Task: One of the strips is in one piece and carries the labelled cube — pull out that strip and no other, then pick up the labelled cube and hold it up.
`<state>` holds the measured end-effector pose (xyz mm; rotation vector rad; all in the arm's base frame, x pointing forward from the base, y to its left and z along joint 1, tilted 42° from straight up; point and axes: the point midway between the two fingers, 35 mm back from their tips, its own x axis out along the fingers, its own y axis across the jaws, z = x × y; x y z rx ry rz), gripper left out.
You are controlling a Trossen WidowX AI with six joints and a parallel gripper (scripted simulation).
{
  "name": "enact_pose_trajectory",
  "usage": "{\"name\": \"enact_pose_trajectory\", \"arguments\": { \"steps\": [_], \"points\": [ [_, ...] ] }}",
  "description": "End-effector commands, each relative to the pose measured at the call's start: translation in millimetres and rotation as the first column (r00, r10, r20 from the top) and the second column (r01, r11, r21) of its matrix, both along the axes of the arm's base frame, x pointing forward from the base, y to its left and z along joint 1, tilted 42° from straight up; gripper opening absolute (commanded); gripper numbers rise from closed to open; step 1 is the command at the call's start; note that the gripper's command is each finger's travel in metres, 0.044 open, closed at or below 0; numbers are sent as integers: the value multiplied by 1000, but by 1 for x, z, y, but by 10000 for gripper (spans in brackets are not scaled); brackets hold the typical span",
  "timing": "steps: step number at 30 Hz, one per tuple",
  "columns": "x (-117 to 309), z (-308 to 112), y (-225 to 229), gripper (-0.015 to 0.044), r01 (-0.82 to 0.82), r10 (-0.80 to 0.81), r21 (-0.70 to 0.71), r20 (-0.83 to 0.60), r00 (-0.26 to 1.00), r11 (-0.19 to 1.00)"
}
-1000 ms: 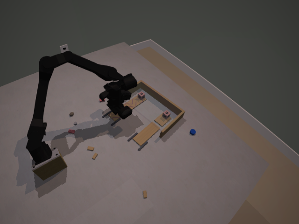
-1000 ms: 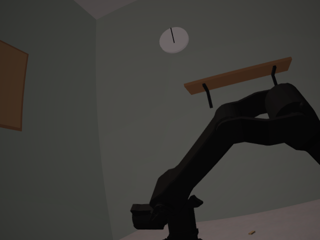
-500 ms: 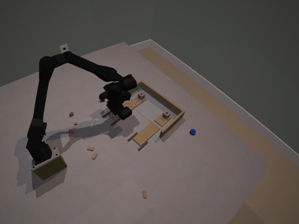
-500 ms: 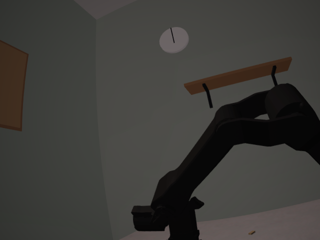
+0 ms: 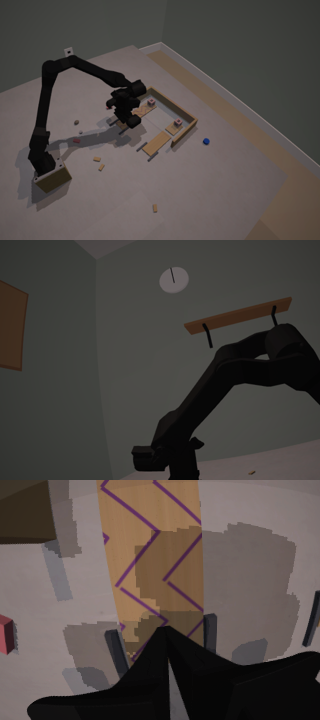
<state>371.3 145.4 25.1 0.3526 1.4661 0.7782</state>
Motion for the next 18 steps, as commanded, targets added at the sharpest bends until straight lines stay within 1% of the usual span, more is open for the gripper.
{"name": "enact_pose_trajectory", "arguments": {
  "steps": [1,18],
  "points": [
    [-1,-1,1,0,3,-3,3,-6,1000,1000],
    [-1,-2,2,0,3,-3,3,-6,1000,1000]
  ]
}}
